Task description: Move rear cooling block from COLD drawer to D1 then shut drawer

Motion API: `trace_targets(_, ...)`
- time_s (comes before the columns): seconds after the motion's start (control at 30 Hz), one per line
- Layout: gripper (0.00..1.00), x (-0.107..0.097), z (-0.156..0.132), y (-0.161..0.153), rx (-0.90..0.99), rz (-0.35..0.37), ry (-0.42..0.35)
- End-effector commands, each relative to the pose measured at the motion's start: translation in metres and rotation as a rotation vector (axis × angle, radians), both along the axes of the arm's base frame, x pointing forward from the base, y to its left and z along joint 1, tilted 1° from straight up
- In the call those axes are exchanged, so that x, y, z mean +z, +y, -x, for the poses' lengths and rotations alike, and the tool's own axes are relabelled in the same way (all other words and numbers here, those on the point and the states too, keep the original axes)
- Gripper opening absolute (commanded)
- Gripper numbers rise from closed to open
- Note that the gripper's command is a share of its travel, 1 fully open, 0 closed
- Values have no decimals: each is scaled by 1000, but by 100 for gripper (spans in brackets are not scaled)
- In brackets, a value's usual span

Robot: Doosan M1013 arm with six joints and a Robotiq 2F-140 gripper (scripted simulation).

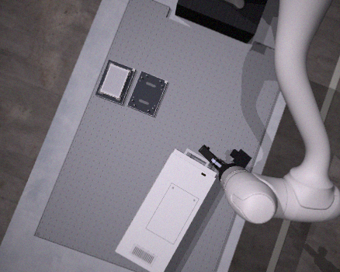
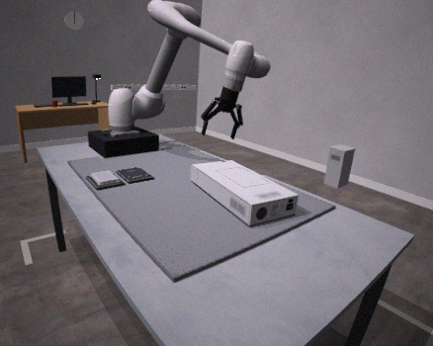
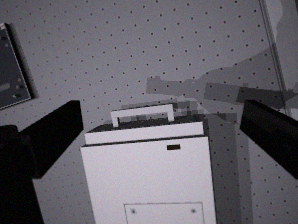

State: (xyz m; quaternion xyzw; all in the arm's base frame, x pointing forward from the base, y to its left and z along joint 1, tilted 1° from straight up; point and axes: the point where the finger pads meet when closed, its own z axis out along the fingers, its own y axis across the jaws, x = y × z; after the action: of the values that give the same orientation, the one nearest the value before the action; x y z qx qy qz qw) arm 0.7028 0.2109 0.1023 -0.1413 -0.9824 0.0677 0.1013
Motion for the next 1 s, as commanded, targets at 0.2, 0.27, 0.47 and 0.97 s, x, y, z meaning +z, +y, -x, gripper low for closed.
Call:
trace_targets(0.2,100,1,0,0,0,-1,-1)
trace_targets(0.27,100,1,0,0,0,-1,-1)
trace_targets(0.47,100,1,0,0,0,-1,-1)
trace_targets(0.97,35,21,23,-35,-346,51,-61)
